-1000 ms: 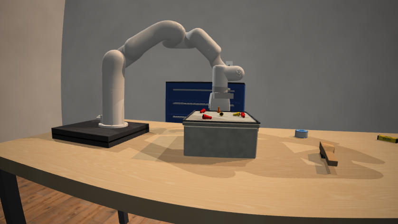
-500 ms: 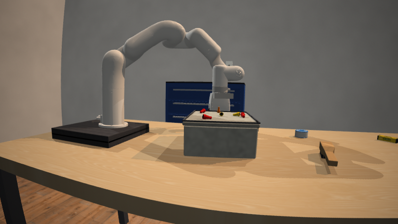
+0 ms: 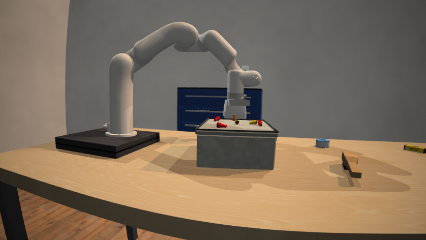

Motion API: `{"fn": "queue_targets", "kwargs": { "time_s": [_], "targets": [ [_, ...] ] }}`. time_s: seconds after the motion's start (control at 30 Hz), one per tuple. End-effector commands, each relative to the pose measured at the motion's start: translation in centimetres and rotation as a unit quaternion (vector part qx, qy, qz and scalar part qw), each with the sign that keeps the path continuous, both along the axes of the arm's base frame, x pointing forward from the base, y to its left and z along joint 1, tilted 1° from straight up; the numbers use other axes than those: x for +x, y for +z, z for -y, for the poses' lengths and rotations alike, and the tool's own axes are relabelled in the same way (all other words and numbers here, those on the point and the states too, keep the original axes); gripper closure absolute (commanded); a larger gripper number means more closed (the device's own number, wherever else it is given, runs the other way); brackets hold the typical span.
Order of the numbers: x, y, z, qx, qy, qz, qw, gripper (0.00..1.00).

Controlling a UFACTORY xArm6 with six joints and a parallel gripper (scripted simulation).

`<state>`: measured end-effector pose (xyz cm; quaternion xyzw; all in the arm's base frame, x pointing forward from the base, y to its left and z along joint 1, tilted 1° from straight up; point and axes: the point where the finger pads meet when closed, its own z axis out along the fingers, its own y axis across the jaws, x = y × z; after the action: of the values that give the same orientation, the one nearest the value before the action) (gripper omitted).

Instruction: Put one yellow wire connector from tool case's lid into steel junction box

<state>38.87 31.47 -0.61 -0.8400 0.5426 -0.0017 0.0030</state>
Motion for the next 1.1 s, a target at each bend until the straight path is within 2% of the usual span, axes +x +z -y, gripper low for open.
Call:
{"fn": "queue_targets", "kwargs": {
  "time_s": [0.0,0.07,0.13,0.27,0.3,0.37,0.47,0.6,0.7,1.07],
  "targets": [
    [0.1,0.2,-0.1,0.001,0.000,0.002,1.000,0.70],
    [0.1,0.6,-0.1,0.001,0.000,0.002,1.000,0.70],
    [0.1,2.1,-0.1,0.001,0.000,0.002,1.000,0.70],
    [0.0,7.6,0.0,0.001,0.000,0.002,1.000,0.70],
    [0.0,8.3,0.0,0.001,0.000,0.002,1.000,0.70],
    [0.0,8.3,0.0,0.001,0.000,0.002,1.000,0.70],
    [0.0,12.6,0.0,0.001,0.000,0.002,1.000,0.70],
    [0.0,15.8,0.0,0.001,0.000,0.002,1.000,0.70],
    [0.0,16.6,0.0,0.001,0.000,0.002,1.000,0.70],
    [0.0,16.6,0.0,0.001,0.000,0.002,1.000,0.70]
  ]
}}
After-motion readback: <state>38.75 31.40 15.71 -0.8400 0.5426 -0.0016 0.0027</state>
